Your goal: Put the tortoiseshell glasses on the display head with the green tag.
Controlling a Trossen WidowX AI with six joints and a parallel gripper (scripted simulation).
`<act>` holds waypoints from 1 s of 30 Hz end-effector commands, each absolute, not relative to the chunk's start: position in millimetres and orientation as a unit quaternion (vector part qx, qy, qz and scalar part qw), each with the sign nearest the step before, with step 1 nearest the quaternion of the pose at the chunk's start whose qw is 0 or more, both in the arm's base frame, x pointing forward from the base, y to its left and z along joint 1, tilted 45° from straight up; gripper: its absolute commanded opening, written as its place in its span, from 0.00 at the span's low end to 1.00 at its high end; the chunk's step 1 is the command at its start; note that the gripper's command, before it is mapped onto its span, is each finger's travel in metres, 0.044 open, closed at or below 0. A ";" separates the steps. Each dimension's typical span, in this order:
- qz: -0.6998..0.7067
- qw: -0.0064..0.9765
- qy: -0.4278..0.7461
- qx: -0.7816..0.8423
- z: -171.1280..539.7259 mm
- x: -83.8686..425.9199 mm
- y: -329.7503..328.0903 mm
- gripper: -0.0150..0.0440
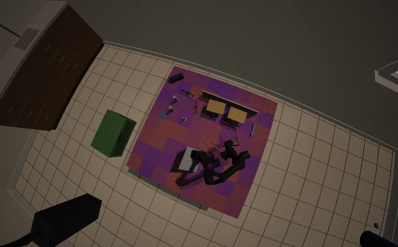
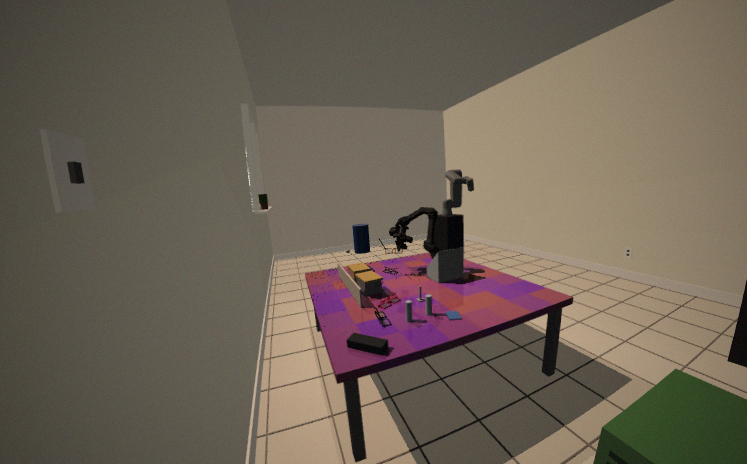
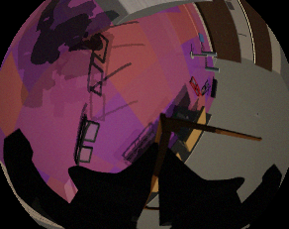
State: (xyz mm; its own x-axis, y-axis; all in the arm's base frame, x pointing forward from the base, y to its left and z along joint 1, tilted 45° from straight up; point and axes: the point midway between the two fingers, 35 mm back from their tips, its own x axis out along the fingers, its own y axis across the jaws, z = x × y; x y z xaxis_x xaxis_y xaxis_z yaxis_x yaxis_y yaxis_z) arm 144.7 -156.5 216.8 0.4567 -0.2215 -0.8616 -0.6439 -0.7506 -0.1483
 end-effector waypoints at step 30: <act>0.346 0.269 0.322 -0.839 240.0 113.3 -138.7 0.25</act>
